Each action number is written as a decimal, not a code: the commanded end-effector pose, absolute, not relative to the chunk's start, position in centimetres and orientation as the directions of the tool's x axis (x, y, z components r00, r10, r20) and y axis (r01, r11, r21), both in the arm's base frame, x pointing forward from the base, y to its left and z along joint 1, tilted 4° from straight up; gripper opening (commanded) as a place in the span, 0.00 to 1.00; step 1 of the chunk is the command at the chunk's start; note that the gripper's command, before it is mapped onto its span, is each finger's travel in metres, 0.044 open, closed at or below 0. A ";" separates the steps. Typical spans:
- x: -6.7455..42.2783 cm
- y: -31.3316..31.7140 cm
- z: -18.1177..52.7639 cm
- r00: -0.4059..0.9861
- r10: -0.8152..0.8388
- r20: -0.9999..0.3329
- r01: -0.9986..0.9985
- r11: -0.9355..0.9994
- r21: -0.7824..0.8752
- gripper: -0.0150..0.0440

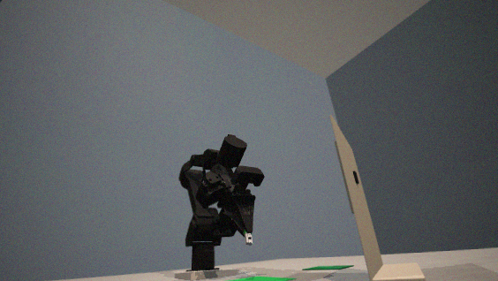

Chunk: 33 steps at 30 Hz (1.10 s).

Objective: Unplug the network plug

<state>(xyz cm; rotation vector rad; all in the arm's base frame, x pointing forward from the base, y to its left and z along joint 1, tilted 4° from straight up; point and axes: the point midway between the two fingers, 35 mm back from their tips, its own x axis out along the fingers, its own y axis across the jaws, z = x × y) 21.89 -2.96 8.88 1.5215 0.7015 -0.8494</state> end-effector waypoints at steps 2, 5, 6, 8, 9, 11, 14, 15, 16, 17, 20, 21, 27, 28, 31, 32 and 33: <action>21.9 -3.0 8.3 0.548 -0.044 -0.835 0.827 -0.116 0.549 0.25; 21.9 -3.0 7.9 0.548 -0.043 -0.835 0.828 -0.116 0.549 0.25; 21.9 -3.0 7.7 0.548 -0.043 -0.835 0.828 -0.116 0.549 0.25; 21.9 -3.0 7.4 0.548 -0.042 -0.835 0.828 -0.117 0.549 0.25; 22.0 -3.0 7.3 0.548 -0.042 -0.835 0.828 -0.117 0.549 0.25; 22.0 -3.0 7.0 0.548 -0.042 -0.836 0.828 -0.117 0.549 0.25; 22.0 -3.0 6.6 0.548 -0.041 -0.836 0.828 -0.118 0.548 0.25; 22.0 -3.0 6.4 0.547 -0.041 -0.836 0.828 -0.118 0.548 0.25; 22.0 -3.0 6.3 0.547 -0.041 -0.836 0.828 -0.118 0.548 0.25; 22.0 -3.0 6.2 0.547 -0.041 -0.836 0.828 -0.118 0.548 0.25; 21.9 -2.9 5.7 0.547 -0.040 -0.836 0.828 -0.119 0.548 0.25; 21.9 -2.9 5.6 0.547 -0.040 -0.836 0.828 -0.119 0.547 0.25; 21.9 -2.9 4.8 0.546 -0.039 -0.837 0.829 -0.120 0.547 0.25; 21.9 -2.9 4.6 0.546 -0.038 -0.837 0.829 -0.120 0.547 0.25; 21.8 -2.9 4.2 0.546 -0.038 -0.837 0.829 -0.120 0.546 0.25; 21.8 -2.8 4.1 0.546 -0.037 -0.837 0.829 -0.121 0.546 0.25; 21.8 -2.8 4.0 0.546 -0.037 -0.837 0.829 -0.121 0.546 0.25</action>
